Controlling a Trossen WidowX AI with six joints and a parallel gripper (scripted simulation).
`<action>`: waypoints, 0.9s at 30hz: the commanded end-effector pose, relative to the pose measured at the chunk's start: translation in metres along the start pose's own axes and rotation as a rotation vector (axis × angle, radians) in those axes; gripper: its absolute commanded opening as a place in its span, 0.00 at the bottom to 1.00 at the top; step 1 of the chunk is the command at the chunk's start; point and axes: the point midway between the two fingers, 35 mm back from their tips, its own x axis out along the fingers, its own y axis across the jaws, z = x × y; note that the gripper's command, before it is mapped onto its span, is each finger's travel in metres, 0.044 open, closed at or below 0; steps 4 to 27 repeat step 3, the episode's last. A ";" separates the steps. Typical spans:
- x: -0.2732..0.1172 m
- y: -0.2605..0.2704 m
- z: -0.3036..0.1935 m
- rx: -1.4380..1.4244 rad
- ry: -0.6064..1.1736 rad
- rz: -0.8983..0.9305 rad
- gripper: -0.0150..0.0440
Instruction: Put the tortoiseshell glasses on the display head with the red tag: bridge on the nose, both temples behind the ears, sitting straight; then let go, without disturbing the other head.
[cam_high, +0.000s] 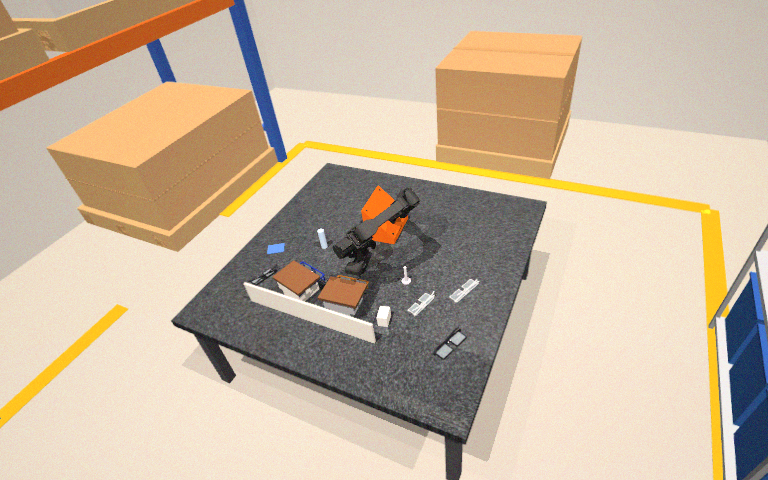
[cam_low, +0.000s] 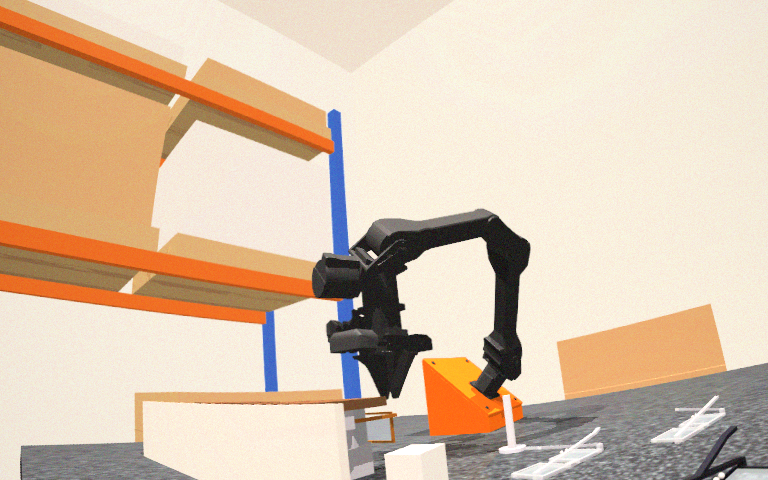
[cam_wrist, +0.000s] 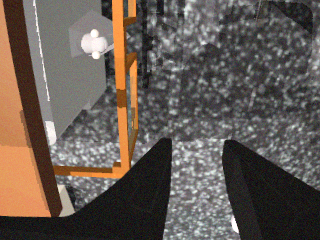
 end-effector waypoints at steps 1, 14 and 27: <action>-0.004 -0.012 0.001 -0.003 -0.004 -0.003 0.44; -0.009 -0.021 0.002 -0.003 -0.004 -0.003 0.44; -0.009 -0.021 0.002 -0.003 -0.004 -0.003 0.44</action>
